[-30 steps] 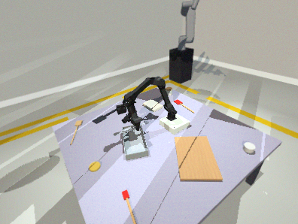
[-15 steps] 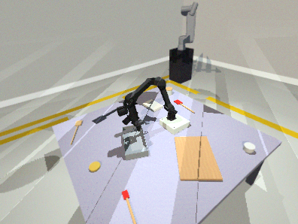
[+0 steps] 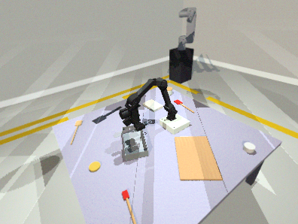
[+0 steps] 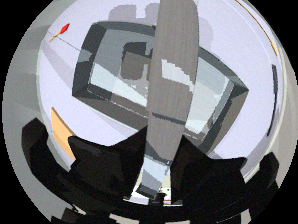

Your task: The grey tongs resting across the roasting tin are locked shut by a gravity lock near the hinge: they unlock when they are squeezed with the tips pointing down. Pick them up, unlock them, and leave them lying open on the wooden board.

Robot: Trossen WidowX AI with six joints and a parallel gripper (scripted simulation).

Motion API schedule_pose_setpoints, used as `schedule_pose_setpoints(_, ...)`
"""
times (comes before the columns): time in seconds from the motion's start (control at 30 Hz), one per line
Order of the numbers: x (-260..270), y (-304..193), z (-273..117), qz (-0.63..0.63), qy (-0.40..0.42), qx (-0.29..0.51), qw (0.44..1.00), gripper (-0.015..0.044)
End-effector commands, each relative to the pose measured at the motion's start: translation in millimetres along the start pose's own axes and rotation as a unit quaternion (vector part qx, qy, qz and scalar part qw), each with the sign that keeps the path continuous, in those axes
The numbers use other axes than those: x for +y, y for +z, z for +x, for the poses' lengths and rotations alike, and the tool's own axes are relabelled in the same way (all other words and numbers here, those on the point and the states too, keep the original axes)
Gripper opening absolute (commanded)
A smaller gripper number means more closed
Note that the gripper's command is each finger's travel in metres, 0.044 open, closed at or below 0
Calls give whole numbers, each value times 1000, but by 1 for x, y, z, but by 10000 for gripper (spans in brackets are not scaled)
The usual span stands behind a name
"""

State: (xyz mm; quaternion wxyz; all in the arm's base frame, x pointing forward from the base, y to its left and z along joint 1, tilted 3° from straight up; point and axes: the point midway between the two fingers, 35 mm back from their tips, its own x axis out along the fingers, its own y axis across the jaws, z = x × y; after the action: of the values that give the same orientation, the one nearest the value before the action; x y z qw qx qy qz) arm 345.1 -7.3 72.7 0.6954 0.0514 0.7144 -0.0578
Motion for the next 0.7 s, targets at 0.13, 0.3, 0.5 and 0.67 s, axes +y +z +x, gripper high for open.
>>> schedule_pose_setpoints(0.13, 1, 1, 0, 7, -4, -2, 1000, -150)
schedule_pose_setpoints(0.3, 16, 1, 1, 54, -4, -2, 999, -150)
schedule_pose_setpoints(0.5, 38, 0, 3, 126, -3, -3, 992, -150)
schedule_pose_setpoints(0.67, 57, -3, 4, 185, -1, -5, 983, -150)
